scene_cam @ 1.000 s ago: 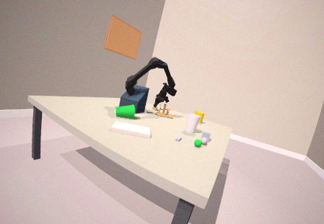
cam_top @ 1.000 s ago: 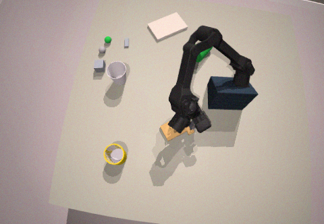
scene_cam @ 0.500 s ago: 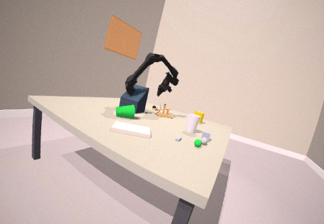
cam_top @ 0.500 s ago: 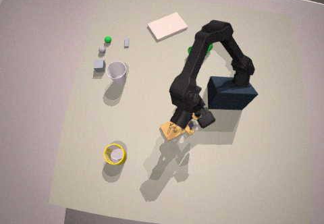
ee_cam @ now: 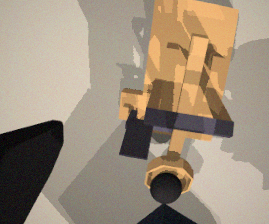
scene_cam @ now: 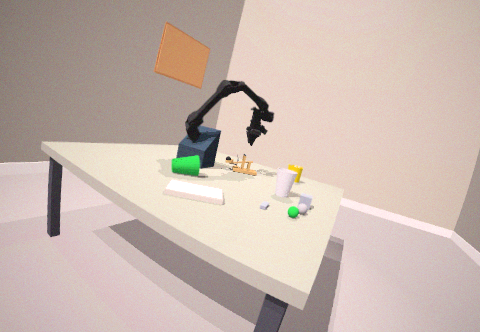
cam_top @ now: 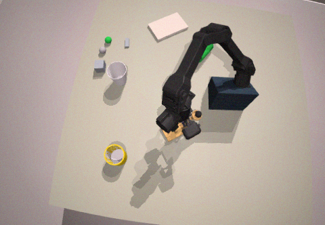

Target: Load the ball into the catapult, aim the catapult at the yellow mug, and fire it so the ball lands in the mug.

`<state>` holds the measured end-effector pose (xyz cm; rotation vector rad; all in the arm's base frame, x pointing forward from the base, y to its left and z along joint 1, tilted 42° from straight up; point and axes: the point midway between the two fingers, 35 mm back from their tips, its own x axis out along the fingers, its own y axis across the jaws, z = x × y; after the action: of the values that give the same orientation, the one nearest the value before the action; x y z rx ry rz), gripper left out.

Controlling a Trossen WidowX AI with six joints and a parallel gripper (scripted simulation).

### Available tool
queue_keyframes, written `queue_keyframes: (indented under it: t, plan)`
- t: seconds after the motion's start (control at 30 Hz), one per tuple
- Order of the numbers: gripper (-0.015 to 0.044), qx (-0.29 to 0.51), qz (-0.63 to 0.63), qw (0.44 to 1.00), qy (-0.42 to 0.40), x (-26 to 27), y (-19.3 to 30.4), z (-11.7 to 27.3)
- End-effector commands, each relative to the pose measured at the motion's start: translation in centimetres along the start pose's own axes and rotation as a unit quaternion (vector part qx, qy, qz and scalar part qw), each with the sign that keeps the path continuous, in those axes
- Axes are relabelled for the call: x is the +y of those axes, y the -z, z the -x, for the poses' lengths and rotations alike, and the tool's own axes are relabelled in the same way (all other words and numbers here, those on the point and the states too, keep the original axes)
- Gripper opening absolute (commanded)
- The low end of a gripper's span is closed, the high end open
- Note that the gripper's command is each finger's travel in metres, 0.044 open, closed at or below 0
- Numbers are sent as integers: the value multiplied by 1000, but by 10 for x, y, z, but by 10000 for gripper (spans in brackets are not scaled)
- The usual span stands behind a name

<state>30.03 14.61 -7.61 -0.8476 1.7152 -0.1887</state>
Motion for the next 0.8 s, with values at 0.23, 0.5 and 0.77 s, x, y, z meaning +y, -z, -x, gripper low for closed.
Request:
queue_keyframes:
  t: [0.23,0.5,0.77]
  plan:
    - [440,-171,-14,985,10,-5,-98,34]
    - [440,-291,-46,955,33,-20,-166,76]
    - [440,-363,-74,927,56,-36,-203,109]
